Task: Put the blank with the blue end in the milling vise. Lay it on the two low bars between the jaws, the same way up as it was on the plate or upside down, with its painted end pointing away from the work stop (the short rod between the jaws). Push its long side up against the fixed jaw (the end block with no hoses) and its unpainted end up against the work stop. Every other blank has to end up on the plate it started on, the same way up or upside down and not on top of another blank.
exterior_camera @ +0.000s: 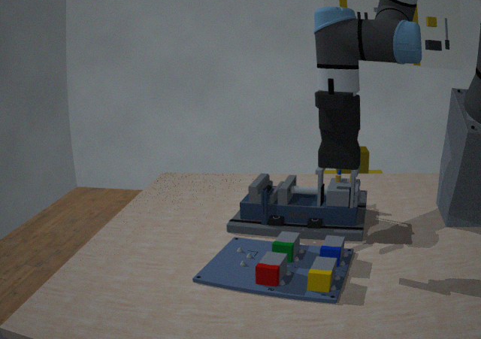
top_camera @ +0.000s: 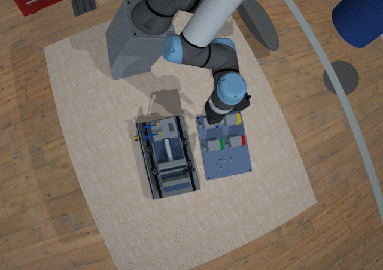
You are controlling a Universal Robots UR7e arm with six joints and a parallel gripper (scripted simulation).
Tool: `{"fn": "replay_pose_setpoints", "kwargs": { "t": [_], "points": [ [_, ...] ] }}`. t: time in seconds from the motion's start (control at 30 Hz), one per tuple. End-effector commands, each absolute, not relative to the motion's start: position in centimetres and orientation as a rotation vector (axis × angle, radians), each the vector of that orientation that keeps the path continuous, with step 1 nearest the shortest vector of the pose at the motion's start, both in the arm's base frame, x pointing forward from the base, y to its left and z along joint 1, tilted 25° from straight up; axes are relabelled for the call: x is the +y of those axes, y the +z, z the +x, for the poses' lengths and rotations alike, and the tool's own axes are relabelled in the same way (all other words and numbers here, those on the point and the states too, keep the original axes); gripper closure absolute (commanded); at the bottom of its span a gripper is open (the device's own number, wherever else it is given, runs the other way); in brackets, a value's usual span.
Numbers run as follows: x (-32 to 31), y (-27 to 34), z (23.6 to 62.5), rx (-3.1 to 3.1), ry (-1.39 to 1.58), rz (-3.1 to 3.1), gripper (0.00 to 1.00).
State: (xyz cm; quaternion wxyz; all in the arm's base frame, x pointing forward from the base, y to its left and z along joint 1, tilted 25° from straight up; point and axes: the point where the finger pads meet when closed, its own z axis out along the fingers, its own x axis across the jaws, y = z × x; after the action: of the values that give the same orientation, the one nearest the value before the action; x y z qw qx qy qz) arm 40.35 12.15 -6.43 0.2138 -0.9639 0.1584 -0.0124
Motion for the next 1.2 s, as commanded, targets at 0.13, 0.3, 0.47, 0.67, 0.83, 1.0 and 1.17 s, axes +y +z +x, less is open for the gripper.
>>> {"fn": "replay_pose_setpoints", "kwargs": {
  "t": [0.13,0.3,0.47,0.67,0.83,1.0,1.17],
  "points": [
    [12.8,-8.4,40.3,0.441,-0.044,-2.675,0.00],
    [12.8,-8.4,40.3,0.441,-0.044,-2.675,0.00],
    [12.7,-8.0,40.3,0.441,-0.043,-2.675,0.00],
    [12.6,-7.6,40.3,0.441,-0.044,-2.675,0.00],
    [12.6,-7.6,40.3,0.441,-0.044,-2.675,0.00],
    [12.6,-7.5,40.4,0.439,-0.047,-2.676,0.00],
    [12.5,-7.0,40.3,0.441,-0.044,-2.675,0.00]
  ]
}}
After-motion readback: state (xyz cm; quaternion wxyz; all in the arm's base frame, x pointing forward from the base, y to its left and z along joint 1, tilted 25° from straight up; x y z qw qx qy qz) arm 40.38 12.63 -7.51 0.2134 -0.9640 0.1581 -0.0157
